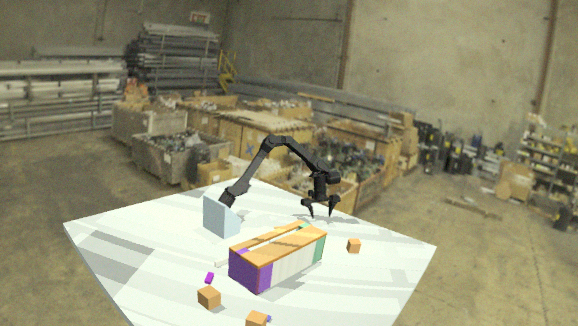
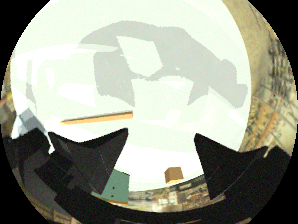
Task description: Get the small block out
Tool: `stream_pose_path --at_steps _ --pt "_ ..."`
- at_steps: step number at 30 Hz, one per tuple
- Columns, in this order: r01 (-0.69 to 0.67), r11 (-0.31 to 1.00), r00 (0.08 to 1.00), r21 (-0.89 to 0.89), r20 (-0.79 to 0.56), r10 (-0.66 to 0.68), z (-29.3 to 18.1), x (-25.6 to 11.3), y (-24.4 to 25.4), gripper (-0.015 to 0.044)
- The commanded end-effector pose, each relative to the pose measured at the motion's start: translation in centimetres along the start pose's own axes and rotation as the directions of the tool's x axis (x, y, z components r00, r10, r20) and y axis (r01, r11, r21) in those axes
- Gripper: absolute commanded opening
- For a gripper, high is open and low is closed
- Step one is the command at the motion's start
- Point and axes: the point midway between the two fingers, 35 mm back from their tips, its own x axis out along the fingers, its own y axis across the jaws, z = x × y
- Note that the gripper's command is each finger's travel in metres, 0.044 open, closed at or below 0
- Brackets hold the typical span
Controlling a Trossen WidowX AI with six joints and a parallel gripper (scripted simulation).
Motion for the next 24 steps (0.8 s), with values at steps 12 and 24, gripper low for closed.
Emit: stream_pose_path --at_steps 12,24 --pt "0.044 0.891 0.946 0.452 -0.307 0.109 -22.1 -4.7 6.0 0.04" --pt "-0.111 0.738 0.912 0.666 -0.227 0.341 -29.1 -7.0 16.8 0.04"
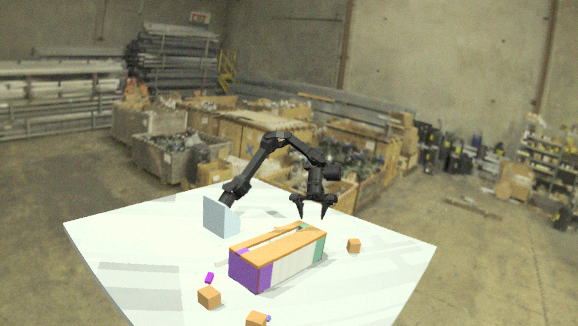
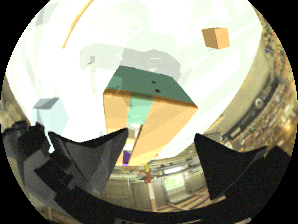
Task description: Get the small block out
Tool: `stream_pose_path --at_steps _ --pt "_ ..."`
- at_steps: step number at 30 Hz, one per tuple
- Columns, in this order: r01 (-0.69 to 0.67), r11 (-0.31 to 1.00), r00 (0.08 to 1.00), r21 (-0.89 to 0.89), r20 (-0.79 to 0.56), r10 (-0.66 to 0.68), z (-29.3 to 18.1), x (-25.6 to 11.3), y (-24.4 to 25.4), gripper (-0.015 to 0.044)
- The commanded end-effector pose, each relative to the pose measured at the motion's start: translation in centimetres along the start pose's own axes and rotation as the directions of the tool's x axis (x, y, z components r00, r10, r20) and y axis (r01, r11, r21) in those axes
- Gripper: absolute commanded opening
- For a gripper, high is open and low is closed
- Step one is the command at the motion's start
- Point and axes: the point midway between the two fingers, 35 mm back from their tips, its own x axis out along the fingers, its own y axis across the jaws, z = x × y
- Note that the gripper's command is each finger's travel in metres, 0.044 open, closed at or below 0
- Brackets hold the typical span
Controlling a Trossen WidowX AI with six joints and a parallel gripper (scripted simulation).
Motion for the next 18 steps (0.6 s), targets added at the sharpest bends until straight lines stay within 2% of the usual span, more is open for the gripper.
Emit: stream_pose_path --at_steps 1,6,18 --pt "-0.177 0.982 0.984 0.07 0.015 0.177 -5.3 1.8 4.1 0.04" --pt "-0.343 0.93 0.937 0.132 0.116 0.33 -9.2 2.4 9.0 0.04" --pt "-0.349 0.928 0.935 0.134 0.121 0.334 -9.1 2.9 9.2 0.04"
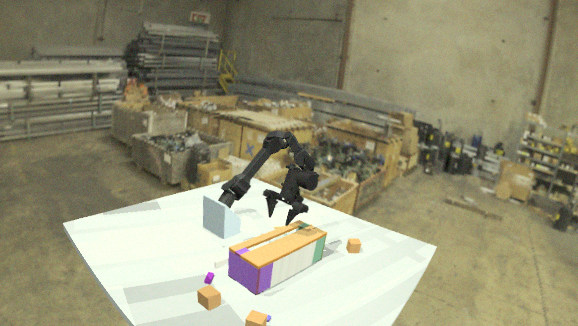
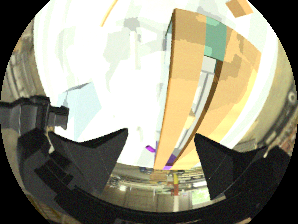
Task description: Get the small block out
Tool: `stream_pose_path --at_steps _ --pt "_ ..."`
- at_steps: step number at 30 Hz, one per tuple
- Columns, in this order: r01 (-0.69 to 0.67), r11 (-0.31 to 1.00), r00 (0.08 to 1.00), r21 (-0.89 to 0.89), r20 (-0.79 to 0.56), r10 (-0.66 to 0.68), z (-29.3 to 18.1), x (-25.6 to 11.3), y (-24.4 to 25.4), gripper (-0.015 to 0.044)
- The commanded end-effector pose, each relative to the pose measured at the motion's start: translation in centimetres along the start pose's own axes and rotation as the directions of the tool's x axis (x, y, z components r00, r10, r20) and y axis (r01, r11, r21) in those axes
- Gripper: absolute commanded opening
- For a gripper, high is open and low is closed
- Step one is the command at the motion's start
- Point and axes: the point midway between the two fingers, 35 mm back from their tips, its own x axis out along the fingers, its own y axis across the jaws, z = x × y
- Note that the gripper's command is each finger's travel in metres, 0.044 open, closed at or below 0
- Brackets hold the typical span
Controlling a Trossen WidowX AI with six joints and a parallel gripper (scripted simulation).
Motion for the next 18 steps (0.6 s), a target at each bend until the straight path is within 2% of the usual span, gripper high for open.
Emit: stream_pose_path --at_steps 1,18 --pt "-0.005 1.0 1.0 0.0 0.008 0.005 0.2 0.6 0.1 0.04" --pt "-0.005 1.0 1.0 0.0 0.008 0.005 1.4 3.1 -0.1 0.04"
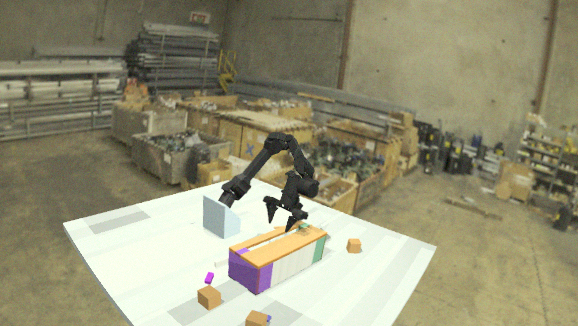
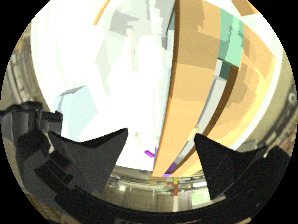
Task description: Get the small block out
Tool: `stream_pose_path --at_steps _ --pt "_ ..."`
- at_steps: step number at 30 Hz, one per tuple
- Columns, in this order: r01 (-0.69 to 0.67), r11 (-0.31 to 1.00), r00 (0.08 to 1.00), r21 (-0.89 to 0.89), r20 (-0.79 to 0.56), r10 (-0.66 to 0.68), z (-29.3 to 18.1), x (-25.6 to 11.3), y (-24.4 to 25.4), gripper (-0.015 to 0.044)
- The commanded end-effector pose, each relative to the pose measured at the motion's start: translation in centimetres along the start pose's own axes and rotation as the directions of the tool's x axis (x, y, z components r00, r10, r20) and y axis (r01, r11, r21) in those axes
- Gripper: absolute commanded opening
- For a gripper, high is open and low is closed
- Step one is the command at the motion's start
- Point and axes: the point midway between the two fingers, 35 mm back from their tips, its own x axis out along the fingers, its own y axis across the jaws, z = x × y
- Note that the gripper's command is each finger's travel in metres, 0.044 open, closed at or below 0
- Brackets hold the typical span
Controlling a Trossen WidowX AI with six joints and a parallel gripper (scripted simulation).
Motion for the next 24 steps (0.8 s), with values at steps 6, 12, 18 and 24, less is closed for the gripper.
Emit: stream_pose_path --at_steps 6,12,18,24 --pt "-0.002 1.0 1.0 0.005 0.006 0.001 0.8 1.5 0.0 0.04" --pt "-0.001 1.0 1.0 0.005 0.007 0.001 1.2 2.4 0.0 0.04" --pt "-0.002 1.0 1.0 0.005 0.008 0.001 1.7 3.2 0.0 0.04" --pt "-0.002 1.0 1.0 0.005 0.009 0.002 2.2 4.1 0.1 0.04"
